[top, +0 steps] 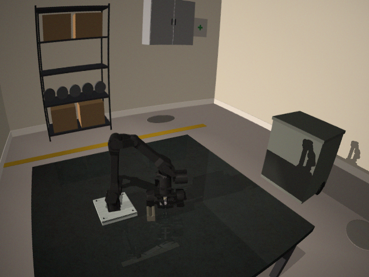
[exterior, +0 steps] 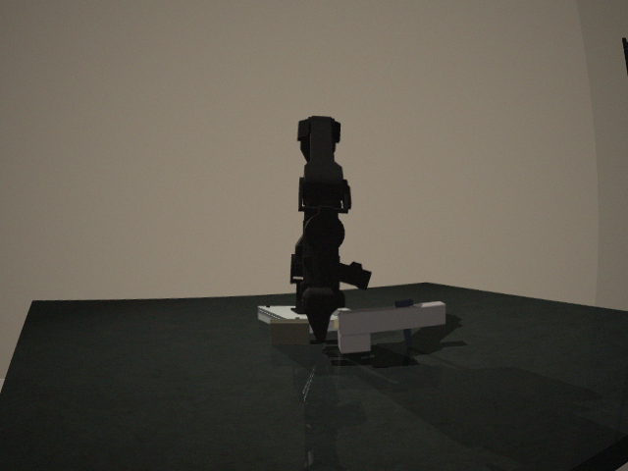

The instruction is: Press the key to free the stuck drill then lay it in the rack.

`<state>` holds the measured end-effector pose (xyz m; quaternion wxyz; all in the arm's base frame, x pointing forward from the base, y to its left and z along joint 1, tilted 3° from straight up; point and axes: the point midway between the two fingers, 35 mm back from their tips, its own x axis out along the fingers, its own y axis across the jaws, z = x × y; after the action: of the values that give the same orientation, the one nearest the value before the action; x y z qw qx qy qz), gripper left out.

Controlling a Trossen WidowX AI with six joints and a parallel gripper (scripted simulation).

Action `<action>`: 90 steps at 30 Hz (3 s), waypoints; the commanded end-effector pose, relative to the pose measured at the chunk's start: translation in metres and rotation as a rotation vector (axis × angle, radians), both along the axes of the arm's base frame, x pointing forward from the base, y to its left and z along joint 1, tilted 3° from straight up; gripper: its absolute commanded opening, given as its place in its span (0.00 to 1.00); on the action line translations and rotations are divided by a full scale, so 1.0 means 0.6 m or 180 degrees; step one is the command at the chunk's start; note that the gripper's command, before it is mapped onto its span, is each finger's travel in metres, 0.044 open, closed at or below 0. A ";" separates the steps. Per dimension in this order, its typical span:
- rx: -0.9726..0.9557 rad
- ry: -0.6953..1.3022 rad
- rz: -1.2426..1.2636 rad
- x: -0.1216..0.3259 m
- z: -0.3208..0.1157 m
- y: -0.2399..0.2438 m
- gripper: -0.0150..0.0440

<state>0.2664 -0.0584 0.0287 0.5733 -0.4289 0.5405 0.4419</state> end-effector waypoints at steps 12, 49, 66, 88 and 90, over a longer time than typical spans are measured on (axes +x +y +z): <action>0.0004 0.0013 -0.0001 -0.008 -0.004 -0.033 0.25; 0.0001 0.0015 -0.0001 -0.013 -0.009 -0.050 1.00; 0.0003 0.0014 -0.0001 -0.009 -0.011 -0.039 1.00; -0.0012 0.0000 0.0005 -0.007 -0.011 -0.036 0.73; -0.0012 0.0000 0.0005 -0.007 -0.011 -0.036 0.64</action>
<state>0.2623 -0.0796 0.0219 0.5719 -0.4304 0.5410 0.4416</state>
